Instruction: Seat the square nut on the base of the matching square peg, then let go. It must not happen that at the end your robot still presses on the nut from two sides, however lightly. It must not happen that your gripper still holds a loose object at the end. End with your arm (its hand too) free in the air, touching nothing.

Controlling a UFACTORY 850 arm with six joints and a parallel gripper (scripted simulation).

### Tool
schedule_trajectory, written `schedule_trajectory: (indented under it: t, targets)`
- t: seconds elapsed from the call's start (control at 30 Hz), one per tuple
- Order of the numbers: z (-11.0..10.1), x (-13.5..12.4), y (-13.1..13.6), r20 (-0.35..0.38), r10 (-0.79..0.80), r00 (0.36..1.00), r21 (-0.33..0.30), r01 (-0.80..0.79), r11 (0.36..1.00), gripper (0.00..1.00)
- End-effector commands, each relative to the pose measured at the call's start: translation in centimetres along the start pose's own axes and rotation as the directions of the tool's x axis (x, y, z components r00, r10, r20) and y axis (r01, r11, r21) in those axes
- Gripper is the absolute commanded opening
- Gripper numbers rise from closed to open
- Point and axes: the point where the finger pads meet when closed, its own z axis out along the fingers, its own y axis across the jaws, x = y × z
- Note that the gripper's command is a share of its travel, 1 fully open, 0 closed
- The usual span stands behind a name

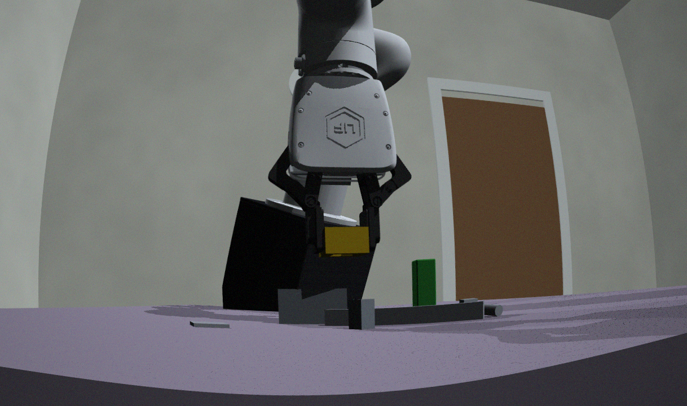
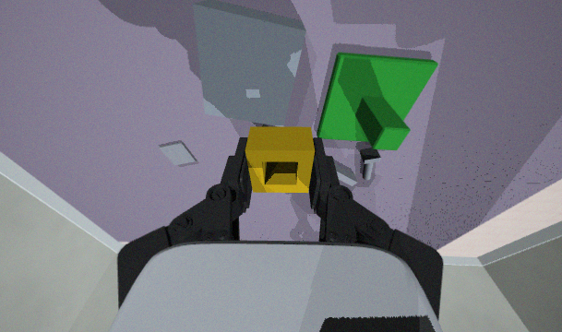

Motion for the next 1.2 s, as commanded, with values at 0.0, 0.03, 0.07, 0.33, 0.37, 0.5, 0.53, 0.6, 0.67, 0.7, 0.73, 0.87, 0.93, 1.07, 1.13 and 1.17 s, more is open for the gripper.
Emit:
schedule_trajectory:
  t: [0.0,0.03,0.07,0.33,0.37,0.5,0.53,0.6,0.67,0.7,0.73,0.87,0.93,1.07,1.13,1.17]
  targets:
    - [-0.3,0.4,6.9,0.008,0.072,0.997,0.01,-0.072,0.997,0.0]
    - [-0.3,0.5,7.9,0.008,0.079,0.997,0.01,-0.079,0.997,0.0]
    - [-0.3,0.6,8.1,0.008,0.082,0.997,0.01,-0.082,0.997,0.0]
    - [-0.3,0.6,8.2,0.008,0.083,0.997,0.01,-0.083,0.997,0.0]
    - [-0.3,0.6,8.2,0.008,0.083,0.997,0.01,-0.083,0.997,0.0]
    - [-0.3,0.6,8.2,0.008,0.083,0.997,0.01,-0.083,0.997,0.0]
    - [-0.3,0.6,8.2,0.008,0.083,0.997,0.01,-0.083,0.997,0.0]
    - [-0.3,0.6,8.2,0.008,0.083,0.997,0.01,-0.083,0.997,0.0]
    - [-0.3,0.6,8.2,0.008,0.083,0.997,0.01,-0.083,0.997,0.0]
    - [-0.1,0.5,8.2,0.008,0.083,0.997,0.01,-0.083,0.997,0.0]
    - [0.1,0.4,8.2,0.007,0.083,0.997,0.01,-0.083,0.997,0.0]
    - [0.4,0.3,8.2,0.007,0.083,0.997,0.01,-0.083,0.997,0.0]
    - [0.4,0.3,8.2,0.007,0.083,0.997,0.01,-0.083,0.997,0.0]
    - [0.4,0.3,8.2,0.007,0.083,0.997,0.01,-0.083,0.997,0.0]
    - [0.4,0.3,8.2,0.007,0.083,0.997,0.01,-0.083,0.997,0.0]
    - [0.4,0.3,8.2,0.007,0.083,0.997,0.01,-0.083,0.997,0.0]
